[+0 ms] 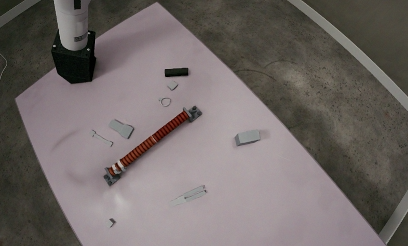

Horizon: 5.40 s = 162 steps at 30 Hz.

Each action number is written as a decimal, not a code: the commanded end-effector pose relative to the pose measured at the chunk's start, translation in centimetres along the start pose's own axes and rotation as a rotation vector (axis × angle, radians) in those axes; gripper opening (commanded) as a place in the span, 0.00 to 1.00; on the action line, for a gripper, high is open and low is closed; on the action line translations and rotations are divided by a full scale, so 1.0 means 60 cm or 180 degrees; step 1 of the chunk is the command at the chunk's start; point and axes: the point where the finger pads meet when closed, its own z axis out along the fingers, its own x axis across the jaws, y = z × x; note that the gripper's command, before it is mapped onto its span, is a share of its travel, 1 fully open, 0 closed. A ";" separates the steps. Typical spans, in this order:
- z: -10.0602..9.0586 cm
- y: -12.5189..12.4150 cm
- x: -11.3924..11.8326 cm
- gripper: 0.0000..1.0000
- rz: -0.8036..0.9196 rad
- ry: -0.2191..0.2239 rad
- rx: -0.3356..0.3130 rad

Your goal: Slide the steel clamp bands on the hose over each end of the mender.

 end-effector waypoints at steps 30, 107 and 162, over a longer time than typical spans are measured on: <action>0.120 0.565 0.141 0.00 -0.1330 0.0658 -0.0598; 0.201 0.576 0.161 0.86 -0.1331 0.0659 -0.0595; 0.256 0.581 0.170 0.86 -0.1331 0.0659 -0.0595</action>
